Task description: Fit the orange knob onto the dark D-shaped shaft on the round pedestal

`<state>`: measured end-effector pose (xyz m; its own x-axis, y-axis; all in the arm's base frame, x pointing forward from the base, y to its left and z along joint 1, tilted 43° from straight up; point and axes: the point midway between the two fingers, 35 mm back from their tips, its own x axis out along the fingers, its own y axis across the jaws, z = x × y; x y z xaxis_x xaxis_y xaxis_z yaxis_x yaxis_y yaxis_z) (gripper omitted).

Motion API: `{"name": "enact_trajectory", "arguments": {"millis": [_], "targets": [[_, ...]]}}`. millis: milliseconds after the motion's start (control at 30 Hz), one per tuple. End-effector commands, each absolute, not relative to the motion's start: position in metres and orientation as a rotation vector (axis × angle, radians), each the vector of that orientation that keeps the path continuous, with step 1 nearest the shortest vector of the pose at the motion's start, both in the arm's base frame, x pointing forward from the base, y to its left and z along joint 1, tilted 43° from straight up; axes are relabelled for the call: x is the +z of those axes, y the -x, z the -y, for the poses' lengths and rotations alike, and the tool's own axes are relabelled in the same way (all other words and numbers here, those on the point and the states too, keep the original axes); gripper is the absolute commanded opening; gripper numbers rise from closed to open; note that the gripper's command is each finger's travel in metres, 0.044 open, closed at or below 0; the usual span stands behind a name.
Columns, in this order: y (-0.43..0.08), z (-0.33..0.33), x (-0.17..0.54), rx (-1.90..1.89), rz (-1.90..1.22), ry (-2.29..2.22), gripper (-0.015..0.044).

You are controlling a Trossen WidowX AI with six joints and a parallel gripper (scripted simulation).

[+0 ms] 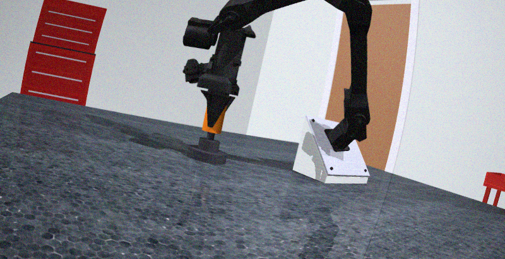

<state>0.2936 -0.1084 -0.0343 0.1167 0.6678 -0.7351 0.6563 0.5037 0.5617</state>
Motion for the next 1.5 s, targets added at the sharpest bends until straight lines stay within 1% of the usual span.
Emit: {"name": "enact_trajectory", "arguments": {"millis": [0, 733, 1467], "targets": [[-0.2938, 0.1079, -0.0356, 0.009, -1.568, -1.18, 0.0], [-0.2935, 0.1055, -0.0366, 0.048, -1.56, -1.141, 0.0], [-0.2954, 0.1007, -0.0419, -0.017, -1.574, -1.206, 0.0]]}}
